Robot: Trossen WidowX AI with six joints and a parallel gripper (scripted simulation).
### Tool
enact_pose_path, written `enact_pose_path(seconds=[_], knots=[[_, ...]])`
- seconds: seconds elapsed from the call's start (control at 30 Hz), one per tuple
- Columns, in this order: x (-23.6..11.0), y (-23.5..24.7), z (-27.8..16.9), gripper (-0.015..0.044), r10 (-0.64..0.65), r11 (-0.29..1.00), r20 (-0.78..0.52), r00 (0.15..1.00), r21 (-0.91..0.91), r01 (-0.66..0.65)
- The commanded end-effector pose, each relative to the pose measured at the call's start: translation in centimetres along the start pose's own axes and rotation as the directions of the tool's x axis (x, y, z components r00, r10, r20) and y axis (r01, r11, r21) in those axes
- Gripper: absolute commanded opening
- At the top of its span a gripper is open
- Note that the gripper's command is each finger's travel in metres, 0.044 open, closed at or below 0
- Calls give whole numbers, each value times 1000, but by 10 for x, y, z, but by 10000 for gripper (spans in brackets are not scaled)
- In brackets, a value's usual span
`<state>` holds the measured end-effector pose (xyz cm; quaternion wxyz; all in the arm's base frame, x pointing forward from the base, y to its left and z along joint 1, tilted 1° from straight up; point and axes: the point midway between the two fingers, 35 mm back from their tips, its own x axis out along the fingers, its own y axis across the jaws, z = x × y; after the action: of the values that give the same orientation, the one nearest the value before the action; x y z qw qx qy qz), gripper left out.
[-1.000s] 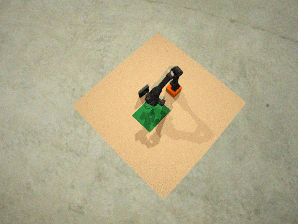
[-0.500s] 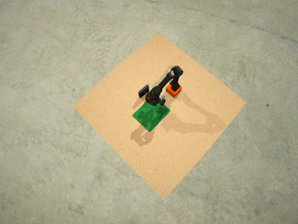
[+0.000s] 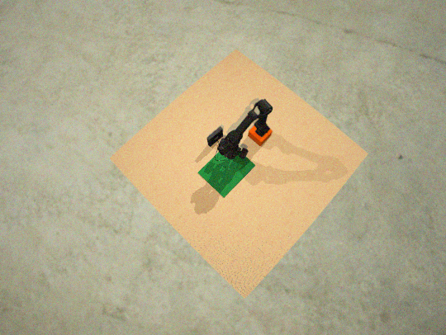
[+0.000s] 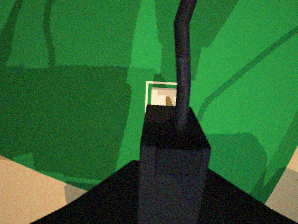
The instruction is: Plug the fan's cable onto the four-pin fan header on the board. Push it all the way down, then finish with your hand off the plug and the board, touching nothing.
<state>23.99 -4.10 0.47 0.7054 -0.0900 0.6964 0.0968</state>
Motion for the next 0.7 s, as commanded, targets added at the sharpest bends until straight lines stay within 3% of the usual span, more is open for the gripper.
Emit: enact_pose_path(seconds=[0.0, 0.67], knots=[[3, 0, -1, 0, 1, 1000, -3, 1000, -5, -1], [3, -1, 2, 0, 1, 1000, -3, 1000, -3, -1]])
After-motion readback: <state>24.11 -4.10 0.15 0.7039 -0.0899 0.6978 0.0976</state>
